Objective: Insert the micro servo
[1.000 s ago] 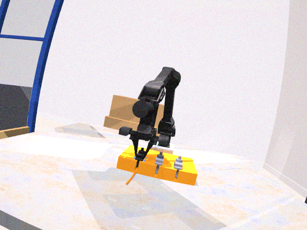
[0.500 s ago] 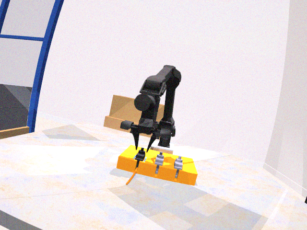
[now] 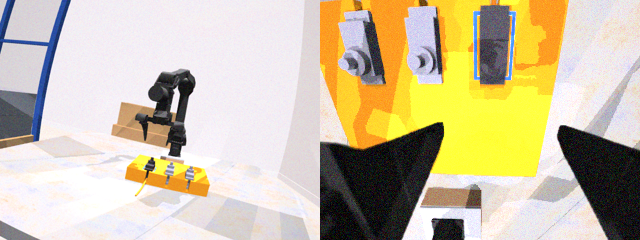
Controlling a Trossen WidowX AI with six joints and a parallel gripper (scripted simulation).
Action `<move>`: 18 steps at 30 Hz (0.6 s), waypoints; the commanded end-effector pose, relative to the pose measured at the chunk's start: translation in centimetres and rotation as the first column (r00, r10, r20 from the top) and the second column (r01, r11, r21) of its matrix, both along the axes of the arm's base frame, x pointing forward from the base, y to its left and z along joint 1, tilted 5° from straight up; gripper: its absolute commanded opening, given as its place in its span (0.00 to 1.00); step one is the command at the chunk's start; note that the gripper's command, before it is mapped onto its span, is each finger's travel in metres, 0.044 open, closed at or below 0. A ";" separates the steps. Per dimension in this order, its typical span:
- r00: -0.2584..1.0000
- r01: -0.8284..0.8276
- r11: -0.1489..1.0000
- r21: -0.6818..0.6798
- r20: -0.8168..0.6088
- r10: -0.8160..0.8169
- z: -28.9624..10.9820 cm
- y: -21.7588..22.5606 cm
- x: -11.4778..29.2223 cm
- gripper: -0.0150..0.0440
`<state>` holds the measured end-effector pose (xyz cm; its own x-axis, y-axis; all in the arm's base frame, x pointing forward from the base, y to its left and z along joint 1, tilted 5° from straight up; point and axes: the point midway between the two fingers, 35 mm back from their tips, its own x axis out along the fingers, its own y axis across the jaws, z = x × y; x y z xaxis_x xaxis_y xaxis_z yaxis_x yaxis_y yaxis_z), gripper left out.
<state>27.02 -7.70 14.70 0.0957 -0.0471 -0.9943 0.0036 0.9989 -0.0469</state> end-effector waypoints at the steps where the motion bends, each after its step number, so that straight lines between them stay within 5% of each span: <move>1: 1.000 -0.004 1.000 0.003 0.001 0.004 1.4 0.4 -3.8 1.00; 18: 1.000 0.002 1.000 -0.004 0.007 -0.001 6.2 0.6 -4.3 1.00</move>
